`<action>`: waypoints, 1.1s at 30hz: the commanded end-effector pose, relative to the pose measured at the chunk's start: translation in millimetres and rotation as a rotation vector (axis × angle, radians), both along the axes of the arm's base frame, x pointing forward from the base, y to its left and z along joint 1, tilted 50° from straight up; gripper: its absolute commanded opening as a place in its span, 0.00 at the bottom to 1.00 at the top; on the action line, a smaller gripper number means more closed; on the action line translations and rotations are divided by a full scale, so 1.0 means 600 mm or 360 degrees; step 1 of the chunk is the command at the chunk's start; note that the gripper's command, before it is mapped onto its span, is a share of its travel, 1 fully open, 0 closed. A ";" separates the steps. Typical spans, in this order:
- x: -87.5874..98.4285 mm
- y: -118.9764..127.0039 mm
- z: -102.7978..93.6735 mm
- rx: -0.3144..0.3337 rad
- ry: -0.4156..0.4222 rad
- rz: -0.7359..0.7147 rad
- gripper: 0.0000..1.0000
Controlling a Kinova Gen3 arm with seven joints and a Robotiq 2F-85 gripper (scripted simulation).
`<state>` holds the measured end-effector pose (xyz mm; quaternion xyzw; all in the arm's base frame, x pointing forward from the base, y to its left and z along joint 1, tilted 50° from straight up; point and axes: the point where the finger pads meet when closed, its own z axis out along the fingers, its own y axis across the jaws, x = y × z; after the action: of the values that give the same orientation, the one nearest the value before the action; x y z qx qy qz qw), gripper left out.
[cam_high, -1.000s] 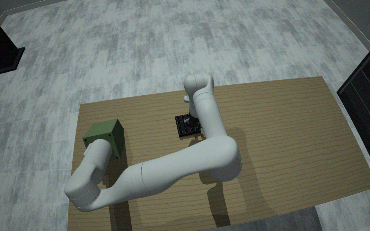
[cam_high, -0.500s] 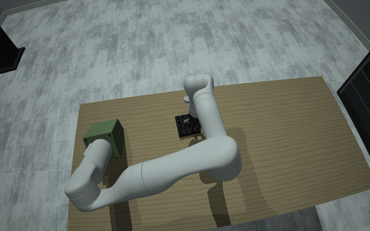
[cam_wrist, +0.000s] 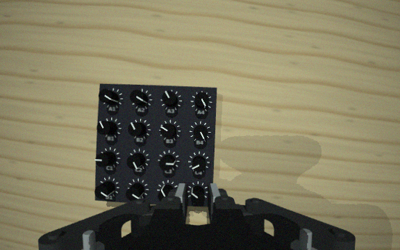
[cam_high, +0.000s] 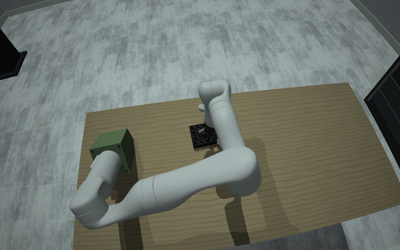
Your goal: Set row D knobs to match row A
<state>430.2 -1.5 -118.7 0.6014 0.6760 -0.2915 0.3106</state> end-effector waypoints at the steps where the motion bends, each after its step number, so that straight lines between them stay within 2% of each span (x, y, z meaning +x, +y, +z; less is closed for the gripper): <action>1: 0.001 0.002 0.001 0.0002 -0.0001 0.0002 0.19; 11: 0.001 0.002 0.001 0.0002 -0.0001 0.0002 0.19; 12: 0.001 0.002 0.001 0.0002 -0.0001 0.0002 0.08; 33: 0.001 0.002 0.001 0.0002 -0.0001 0.0002 0.08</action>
<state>430.2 -1.5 -118.7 0.6014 0.6760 -0.2914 0.3106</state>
